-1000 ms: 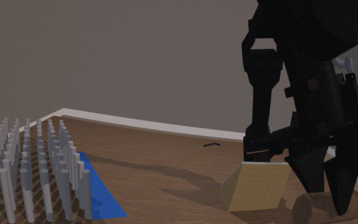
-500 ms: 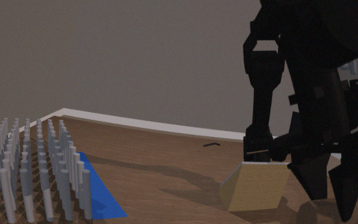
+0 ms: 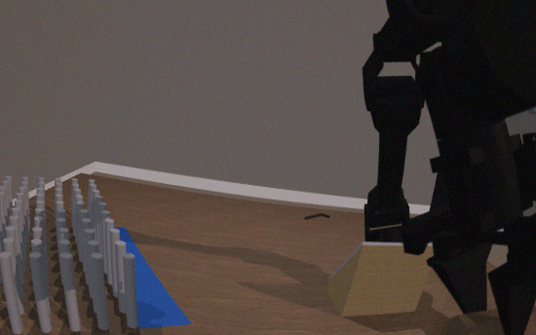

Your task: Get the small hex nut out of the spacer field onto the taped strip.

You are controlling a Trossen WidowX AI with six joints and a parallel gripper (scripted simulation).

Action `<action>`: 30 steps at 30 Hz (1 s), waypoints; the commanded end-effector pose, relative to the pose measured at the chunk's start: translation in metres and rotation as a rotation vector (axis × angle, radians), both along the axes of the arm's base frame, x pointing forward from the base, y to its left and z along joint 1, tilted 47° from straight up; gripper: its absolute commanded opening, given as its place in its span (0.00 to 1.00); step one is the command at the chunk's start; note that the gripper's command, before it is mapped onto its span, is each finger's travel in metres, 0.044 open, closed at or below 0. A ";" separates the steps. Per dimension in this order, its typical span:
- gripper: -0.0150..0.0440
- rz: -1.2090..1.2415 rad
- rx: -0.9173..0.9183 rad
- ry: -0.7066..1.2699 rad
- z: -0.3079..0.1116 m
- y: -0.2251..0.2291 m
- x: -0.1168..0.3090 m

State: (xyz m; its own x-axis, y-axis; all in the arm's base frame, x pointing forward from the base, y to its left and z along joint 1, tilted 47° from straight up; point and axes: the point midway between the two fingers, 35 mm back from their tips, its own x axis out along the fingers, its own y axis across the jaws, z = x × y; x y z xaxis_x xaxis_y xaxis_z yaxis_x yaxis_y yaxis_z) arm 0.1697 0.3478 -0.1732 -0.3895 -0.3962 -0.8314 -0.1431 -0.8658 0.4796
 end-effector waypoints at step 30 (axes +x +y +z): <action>0.25 0.001 0.005 0.001 -0.020 -0.013 0.001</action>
State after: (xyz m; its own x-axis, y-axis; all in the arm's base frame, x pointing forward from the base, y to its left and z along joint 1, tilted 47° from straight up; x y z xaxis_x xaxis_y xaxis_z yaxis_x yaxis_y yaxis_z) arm 0.1704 0.3360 -0.1907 -0.3916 -0.3940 -0.8315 -0.1439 -0.8663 0.4783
